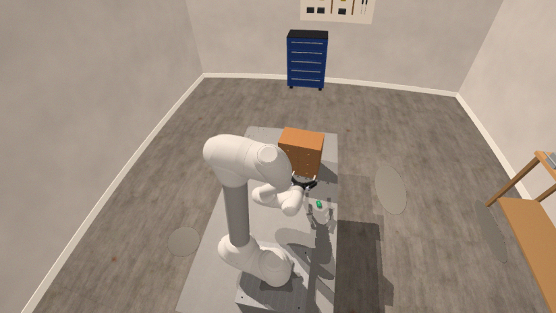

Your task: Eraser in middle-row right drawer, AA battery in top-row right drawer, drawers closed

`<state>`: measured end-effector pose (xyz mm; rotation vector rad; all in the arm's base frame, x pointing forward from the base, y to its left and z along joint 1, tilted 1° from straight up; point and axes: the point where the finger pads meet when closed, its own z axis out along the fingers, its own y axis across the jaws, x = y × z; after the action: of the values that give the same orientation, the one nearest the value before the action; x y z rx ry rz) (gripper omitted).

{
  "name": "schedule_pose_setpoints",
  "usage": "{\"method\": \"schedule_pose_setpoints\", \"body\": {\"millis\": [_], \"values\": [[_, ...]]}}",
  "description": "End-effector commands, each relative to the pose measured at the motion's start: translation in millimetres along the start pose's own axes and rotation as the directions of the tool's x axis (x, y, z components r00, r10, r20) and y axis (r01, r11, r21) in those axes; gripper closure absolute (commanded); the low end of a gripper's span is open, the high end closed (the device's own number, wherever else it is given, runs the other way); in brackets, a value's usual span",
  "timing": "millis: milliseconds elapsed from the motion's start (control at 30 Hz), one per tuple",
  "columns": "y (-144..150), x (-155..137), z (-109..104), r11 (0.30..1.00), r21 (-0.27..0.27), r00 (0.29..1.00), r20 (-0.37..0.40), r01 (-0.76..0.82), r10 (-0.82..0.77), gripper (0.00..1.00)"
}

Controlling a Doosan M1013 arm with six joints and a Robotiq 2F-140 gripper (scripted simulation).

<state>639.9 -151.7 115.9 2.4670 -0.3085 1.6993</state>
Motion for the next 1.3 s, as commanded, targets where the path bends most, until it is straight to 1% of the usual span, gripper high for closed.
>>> {"method": "schedule_pose_setpoints", "body": {"millis": [0,433,467,1267], "values": [[0.0,-0.5,1.2,1.000,0.000,1.000,-0.011,0.000,0.000,0.00],[0.1,-1.0,2.3,1.000,0.000,1.000,-0.022,0.000,0.000,0.00],[0.1,-1.0,2.3,1.000,0.000,1.000,-0.022,0.000,0.000,0.80],[0.1,-1.0,2.6,1.000,0.000,1.000,-0.022,0.000,0.000,0.80]]}}
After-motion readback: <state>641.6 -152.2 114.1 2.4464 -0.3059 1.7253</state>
